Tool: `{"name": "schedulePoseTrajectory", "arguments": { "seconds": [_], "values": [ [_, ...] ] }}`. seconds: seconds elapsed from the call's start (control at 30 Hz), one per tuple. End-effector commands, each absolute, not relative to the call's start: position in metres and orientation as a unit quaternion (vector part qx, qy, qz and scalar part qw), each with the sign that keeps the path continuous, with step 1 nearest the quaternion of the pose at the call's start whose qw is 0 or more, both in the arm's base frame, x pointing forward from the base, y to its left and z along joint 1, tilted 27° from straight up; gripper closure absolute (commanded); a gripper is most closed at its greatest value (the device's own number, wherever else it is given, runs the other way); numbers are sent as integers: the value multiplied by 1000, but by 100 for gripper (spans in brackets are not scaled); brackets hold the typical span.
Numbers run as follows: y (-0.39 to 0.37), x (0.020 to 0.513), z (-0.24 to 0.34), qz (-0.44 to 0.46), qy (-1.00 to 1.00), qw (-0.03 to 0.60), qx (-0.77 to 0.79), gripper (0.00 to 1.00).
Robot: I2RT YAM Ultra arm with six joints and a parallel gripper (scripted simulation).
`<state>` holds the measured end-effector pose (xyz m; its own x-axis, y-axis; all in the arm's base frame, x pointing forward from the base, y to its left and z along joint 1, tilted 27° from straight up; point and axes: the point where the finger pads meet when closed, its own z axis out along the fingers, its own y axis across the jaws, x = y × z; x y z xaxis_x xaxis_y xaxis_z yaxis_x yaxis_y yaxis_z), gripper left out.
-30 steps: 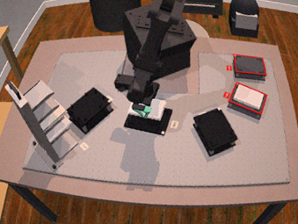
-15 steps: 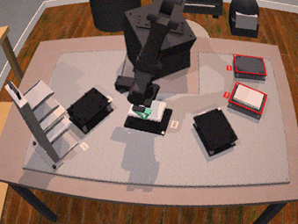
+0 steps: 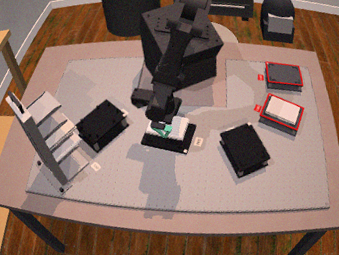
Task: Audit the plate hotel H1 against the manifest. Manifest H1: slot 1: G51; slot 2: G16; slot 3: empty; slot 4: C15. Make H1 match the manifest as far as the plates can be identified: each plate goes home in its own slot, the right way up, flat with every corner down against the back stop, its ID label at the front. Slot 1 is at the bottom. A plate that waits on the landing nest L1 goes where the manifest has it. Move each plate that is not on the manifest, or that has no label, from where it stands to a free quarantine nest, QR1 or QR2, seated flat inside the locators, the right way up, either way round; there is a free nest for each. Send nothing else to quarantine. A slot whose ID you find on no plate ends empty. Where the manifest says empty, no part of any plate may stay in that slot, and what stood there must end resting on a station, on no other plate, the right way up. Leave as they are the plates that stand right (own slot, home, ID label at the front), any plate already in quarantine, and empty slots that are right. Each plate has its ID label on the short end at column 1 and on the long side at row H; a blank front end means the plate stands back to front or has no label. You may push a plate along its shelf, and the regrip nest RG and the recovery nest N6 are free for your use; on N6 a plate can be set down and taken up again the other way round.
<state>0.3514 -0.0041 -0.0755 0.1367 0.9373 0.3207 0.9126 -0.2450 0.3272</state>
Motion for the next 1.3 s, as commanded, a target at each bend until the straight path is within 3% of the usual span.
{"name": "schedulePoseTrajectory", "arguments": {
  "seconds": [0.0,1.27],
  "values": [
    [-7,354,-74,234,612,34,755,14],
    [-2,363,-95,234,612,34,755,14]
  ]
}}
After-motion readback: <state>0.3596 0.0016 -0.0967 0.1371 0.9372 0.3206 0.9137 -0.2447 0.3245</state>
